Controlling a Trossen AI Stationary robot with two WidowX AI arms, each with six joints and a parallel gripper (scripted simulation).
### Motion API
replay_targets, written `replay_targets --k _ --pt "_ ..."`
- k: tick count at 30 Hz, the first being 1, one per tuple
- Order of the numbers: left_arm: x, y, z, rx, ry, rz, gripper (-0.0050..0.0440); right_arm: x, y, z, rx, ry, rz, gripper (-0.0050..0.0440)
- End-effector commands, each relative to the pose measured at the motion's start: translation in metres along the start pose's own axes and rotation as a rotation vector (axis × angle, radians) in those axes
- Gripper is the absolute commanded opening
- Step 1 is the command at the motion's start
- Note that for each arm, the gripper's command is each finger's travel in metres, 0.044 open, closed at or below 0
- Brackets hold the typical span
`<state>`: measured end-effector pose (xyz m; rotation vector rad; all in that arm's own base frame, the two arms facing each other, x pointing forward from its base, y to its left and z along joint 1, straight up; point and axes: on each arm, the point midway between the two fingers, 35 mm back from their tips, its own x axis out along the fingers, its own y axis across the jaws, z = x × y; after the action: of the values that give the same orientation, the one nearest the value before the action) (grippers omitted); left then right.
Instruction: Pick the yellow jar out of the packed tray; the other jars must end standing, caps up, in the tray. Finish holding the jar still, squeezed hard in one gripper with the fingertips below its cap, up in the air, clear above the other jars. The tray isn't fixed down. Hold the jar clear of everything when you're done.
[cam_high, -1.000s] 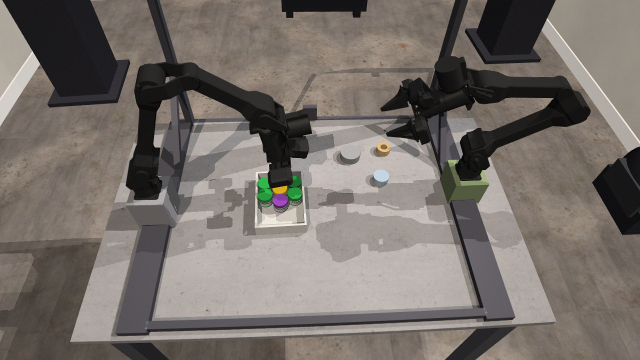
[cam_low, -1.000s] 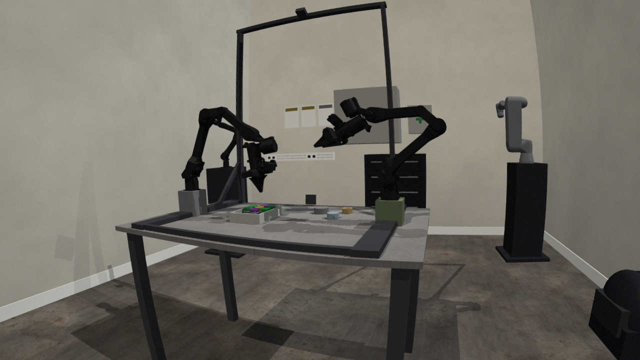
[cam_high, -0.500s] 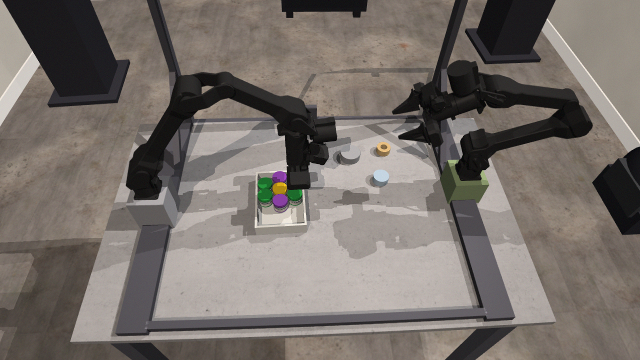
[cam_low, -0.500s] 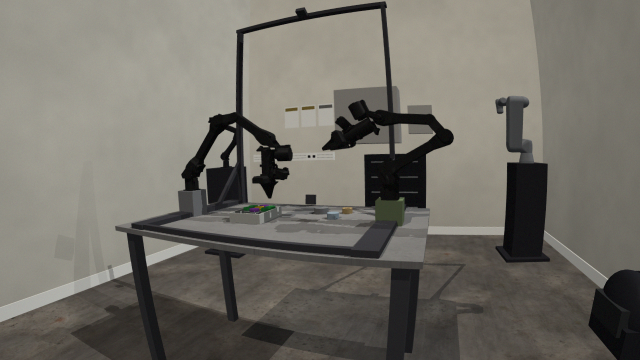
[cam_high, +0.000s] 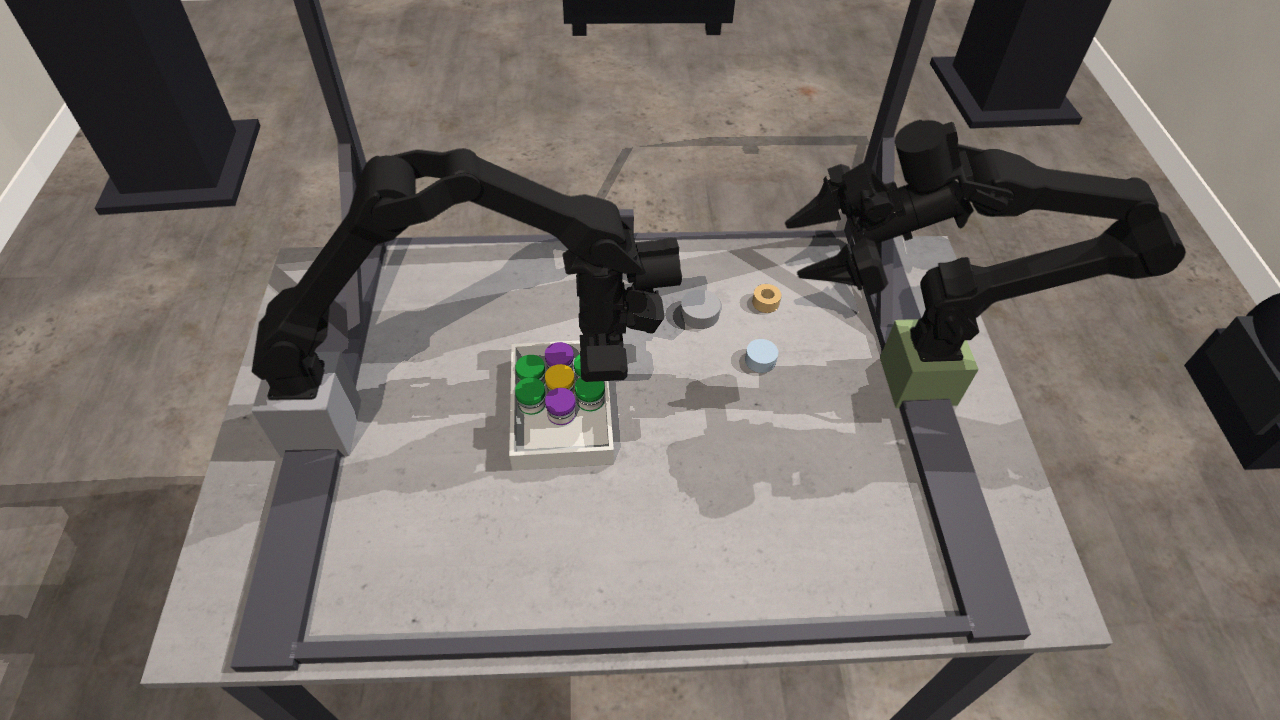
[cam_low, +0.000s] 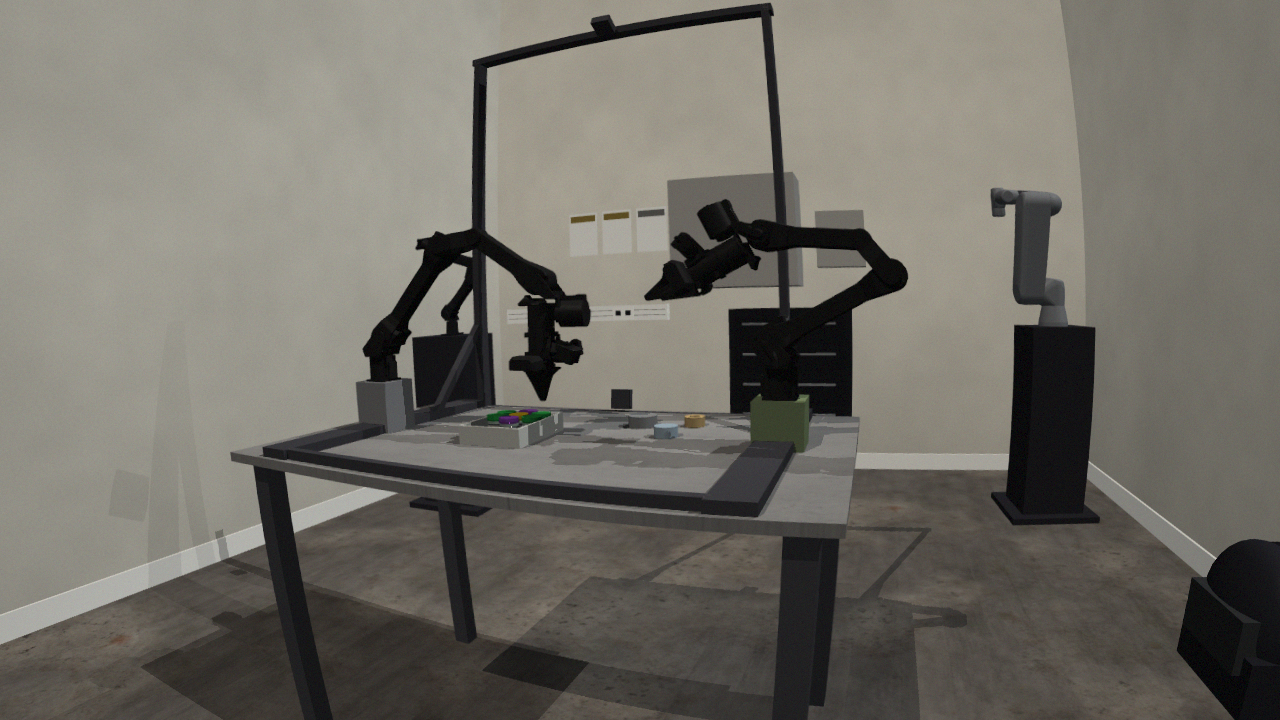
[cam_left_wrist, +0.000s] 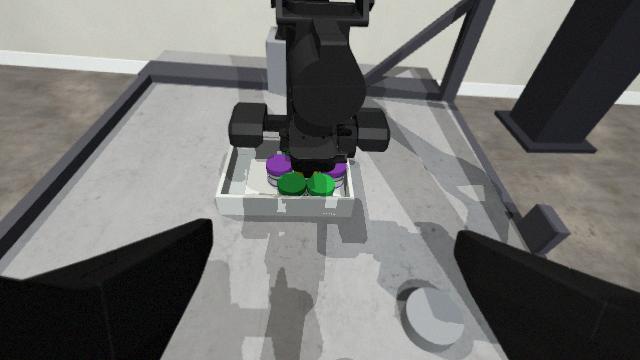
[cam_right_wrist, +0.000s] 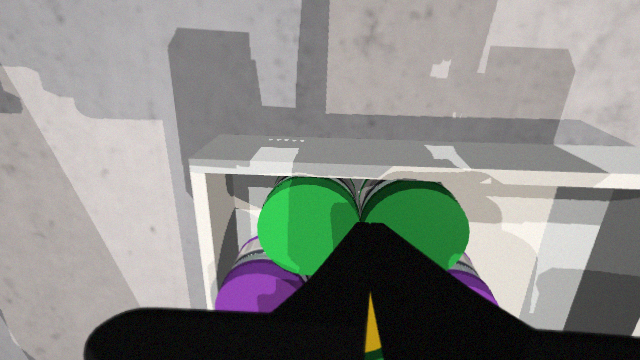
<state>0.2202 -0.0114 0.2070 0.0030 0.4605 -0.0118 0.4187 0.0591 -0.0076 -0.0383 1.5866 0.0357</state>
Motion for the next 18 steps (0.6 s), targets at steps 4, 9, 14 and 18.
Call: replay_targets --k 4,9,14,18 --pt "-0.003 0.001 0.006 -0.004 -0.020 0.005 0.0440 0.009 0.000 0.003 0.002 -0.018 0.000 -0.0050" --pt "-0.003 0.001 0.006 -0.004 -0.020 0.005 0.0440 0.017 0.000 0.004 0.002 -0.018 0.000 -0.0050" --pt "-0.003 0.001 0.006 -0.004 -0.020 0.005 0.0440 0.023 0.000 0.004 0.002 -0.018 0.000 -0.0050" --pt "-0.003 0.001 0.006 -0.004 -0.020 0.005 0.0440 0.029 0.000 0.004 0.002 -0.018 0.000 -0.0050"
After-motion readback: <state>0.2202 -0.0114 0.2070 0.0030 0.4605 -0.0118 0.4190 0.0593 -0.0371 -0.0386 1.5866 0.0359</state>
